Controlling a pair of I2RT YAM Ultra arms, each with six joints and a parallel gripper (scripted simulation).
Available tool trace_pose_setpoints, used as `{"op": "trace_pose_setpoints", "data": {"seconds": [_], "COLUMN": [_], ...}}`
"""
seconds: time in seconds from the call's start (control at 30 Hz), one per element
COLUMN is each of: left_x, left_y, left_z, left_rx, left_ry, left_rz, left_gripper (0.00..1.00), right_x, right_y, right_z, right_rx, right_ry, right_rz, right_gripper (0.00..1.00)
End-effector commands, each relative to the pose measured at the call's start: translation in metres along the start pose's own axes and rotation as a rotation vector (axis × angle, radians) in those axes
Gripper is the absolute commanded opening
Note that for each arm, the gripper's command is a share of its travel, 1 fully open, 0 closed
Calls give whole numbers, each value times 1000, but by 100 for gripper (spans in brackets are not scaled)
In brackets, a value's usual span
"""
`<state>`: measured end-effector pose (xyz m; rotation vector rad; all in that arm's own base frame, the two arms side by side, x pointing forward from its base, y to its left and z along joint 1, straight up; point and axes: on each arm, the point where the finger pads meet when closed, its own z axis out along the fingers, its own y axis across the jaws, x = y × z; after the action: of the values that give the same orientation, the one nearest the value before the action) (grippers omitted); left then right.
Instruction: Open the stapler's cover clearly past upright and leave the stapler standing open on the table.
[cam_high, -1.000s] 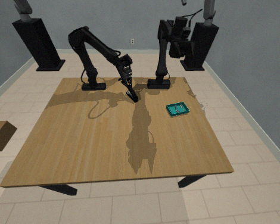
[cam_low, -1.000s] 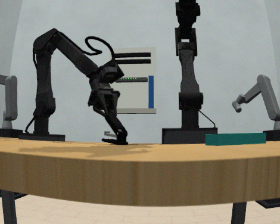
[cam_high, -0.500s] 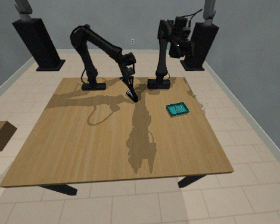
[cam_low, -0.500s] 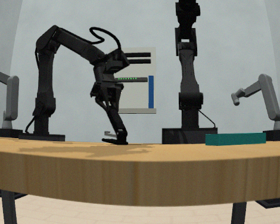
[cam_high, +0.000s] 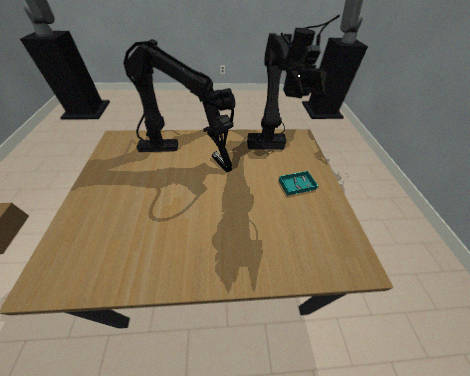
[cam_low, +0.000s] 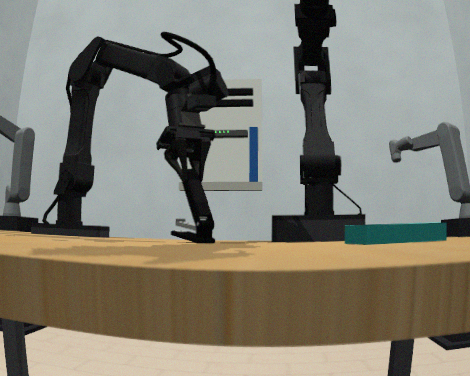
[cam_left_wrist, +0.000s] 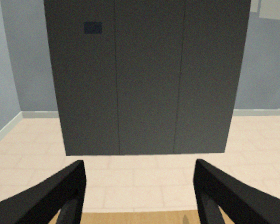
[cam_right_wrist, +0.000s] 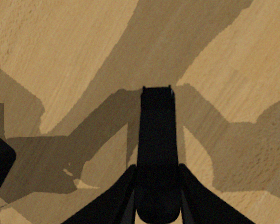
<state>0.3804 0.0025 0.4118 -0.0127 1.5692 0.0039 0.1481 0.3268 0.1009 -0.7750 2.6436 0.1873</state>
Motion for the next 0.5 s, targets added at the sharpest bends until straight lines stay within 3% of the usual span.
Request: {"op": "trace_pose_setpoints", "data": {"seconds": [0.0, 0.47], "left_x": [0, 0], "left_y": [0, 0], "left_z": [1, 1], "left_rx": [6, 6], "left_ry": [-9, -9], "left_rz": [6, 6], "left_gripper": [57, 57], "right_x": [0, -16], "right_y": [-1, -2], "right_z": [-2, -3], "right_rx": [5, 5], "right_ry": [78, 245], "right_rz": [-13, -10], "right_gripper": [22, 22]}}
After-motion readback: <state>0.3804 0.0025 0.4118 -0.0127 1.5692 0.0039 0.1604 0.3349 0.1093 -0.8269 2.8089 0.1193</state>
